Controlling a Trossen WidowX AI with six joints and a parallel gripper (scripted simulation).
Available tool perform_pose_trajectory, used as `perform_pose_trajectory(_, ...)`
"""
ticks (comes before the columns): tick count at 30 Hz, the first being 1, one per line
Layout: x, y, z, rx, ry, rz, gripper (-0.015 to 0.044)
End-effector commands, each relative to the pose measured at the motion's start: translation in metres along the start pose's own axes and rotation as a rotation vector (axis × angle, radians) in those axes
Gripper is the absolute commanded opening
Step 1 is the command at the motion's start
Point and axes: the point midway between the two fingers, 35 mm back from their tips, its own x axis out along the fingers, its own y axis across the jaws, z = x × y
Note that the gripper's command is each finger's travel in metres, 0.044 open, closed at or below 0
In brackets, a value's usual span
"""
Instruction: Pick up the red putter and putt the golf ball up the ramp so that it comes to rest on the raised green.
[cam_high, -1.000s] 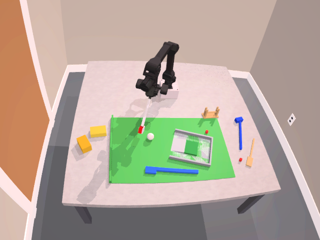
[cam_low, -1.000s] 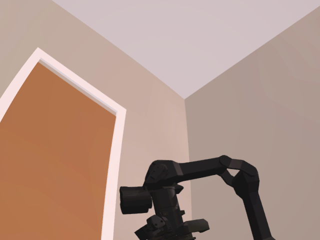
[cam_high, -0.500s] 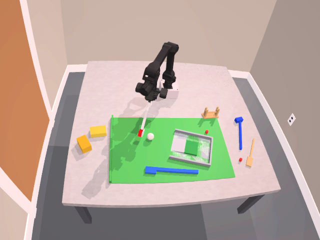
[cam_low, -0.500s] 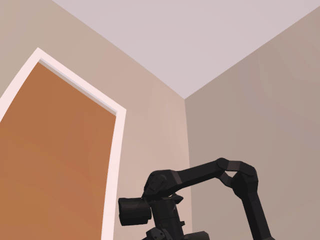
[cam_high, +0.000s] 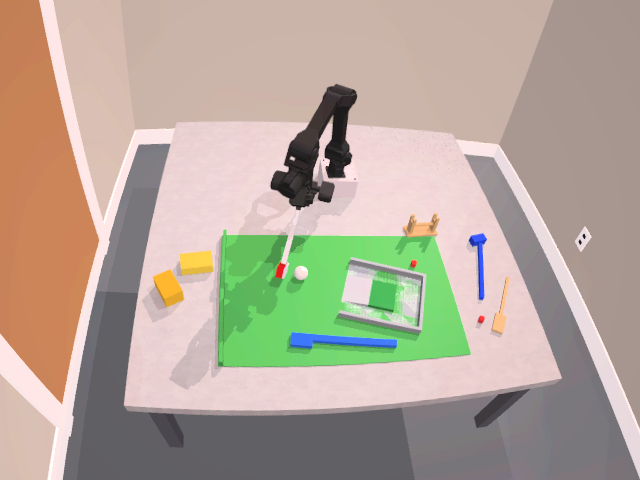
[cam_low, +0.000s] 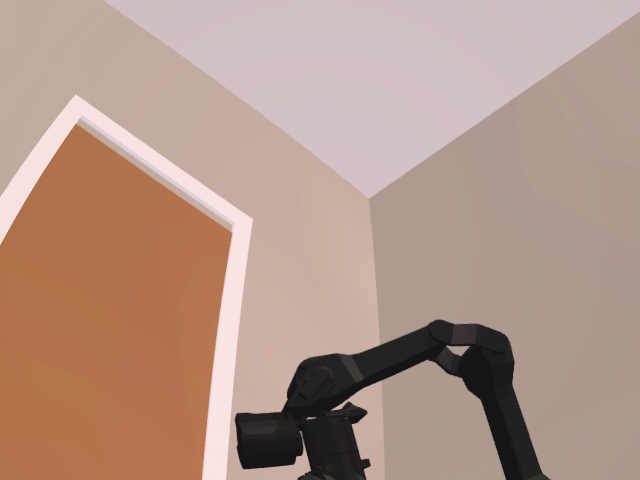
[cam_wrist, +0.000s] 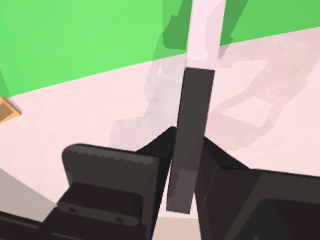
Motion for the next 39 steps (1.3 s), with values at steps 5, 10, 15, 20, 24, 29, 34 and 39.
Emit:
perform_pose_trajectory(5, 0.000, 0.000, 0.000, 0.000, 0.000, 0.000, 0.0000)
perform_pose_trajectory(10, 0.000, -0.001, 0.000, 0.000, 0.000, 0.000, 0.0000)
perform_pose_trajectory(15, 0.002, -0.015, 0.000, 0.003, 0.002, -0.002, 0.0000)
perform_pose_trajectory(20, 0.004, -0.030, 0.000, 0.005, 0.004, -0.003, 0.0000)
perform_pose_trajectory(24, 0.004, -0.030, 0.000, 0.005, 0.004, -0.003, 0.0000)
perform_pose_trajectory(29, 0.005, -0.028, -0.002, 0.008, 0.012, 0.002, 0.0000)
perform_pose_trajectory(34, 0.003, 0.006, 0.004, 0.007, 0.005, 0.003, 0.0000)
perform_pose_trajectory(39, 0.002, 0.076, 0.004, 0.004, 0.001, 0.006, 0.0000)
